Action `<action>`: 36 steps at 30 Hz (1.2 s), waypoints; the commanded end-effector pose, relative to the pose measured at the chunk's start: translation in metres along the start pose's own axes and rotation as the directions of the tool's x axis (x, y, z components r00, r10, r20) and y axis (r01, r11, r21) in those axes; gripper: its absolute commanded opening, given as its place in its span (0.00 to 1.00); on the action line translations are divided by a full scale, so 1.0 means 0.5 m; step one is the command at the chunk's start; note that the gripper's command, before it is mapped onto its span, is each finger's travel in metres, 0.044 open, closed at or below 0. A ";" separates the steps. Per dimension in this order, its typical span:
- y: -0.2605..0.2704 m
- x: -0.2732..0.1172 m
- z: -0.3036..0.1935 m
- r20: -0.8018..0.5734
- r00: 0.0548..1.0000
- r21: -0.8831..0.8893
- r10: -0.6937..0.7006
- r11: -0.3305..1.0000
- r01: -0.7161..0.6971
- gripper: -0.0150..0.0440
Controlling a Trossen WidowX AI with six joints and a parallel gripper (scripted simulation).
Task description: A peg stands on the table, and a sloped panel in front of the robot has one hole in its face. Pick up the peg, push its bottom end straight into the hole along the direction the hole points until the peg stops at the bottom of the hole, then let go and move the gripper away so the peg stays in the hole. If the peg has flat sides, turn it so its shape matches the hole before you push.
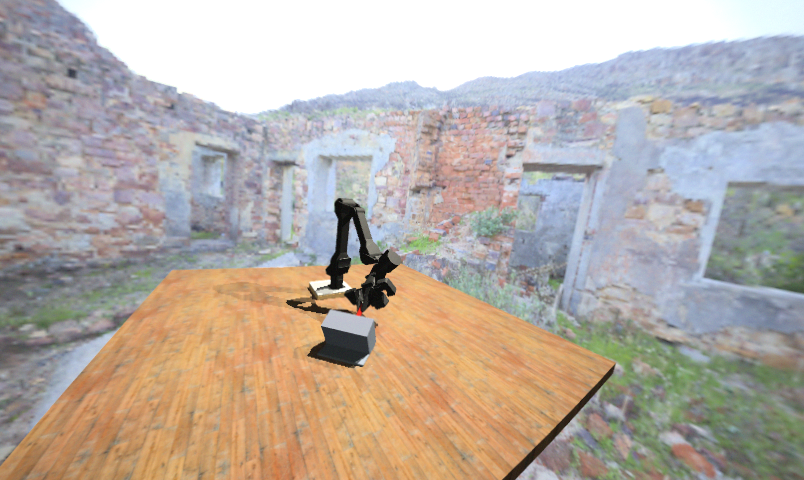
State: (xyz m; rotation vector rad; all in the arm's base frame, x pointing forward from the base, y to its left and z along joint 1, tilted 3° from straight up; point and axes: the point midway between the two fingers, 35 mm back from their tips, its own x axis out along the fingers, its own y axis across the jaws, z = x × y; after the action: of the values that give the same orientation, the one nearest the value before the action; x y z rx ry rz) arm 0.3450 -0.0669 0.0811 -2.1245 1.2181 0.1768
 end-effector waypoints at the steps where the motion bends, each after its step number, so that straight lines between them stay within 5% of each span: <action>1: 0.002 0.004 0.001 0.001 1.000 -0.002 0.000 1.000 0.000 0.25; 36: 0.000 0.049 0.003 0.000 1.000 -0.002 -0.001 1.000 0.001 0.25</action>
State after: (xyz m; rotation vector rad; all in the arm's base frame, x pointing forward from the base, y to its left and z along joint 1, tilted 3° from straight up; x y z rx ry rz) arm 0.3568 -0.0818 0.0711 -2.1238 1.2201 0.1729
